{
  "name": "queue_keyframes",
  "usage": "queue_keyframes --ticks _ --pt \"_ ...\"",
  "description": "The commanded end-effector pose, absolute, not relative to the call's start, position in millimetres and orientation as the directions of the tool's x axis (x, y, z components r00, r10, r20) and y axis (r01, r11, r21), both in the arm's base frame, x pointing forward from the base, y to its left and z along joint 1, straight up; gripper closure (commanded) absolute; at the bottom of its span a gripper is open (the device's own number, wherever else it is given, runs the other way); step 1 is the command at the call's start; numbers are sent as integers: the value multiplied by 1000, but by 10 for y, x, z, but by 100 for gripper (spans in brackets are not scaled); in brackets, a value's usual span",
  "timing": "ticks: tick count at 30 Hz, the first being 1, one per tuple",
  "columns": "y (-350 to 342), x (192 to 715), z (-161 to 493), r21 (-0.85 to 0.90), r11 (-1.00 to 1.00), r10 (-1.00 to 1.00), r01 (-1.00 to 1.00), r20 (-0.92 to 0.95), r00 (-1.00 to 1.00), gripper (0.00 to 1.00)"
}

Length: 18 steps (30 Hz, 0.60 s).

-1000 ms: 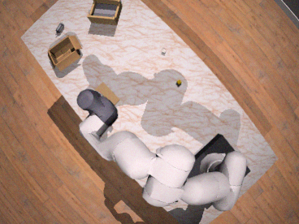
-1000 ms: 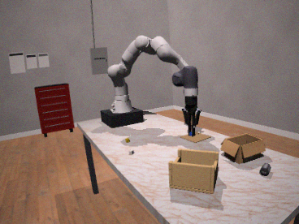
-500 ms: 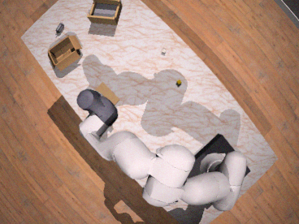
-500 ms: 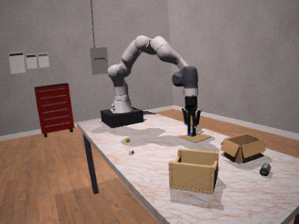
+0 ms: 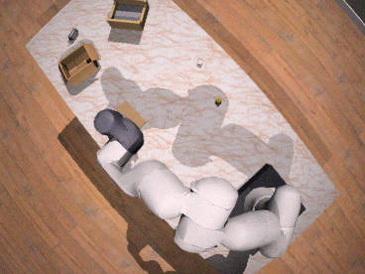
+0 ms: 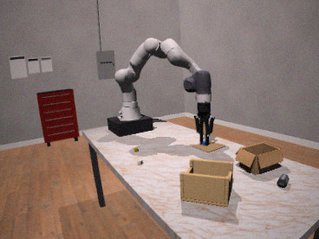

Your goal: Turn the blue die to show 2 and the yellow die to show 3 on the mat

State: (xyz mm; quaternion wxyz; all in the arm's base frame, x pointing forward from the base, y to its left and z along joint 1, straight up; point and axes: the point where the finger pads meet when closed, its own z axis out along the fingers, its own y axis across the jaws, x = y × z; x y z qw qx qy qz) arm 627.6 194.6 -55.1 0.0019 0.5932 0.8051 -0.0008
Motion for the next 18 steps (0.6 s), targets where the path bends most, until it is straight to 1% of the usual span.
queue_keyframes --ticks 1,13,18 --pt "1942 6276 -551 2 298 955 955 -3 -298 71" --pt "1943 6275 -204 2 298 955 955 -3 -298 71" --pt "1943 6275 63 2 298 955 955 -3 -298 71"
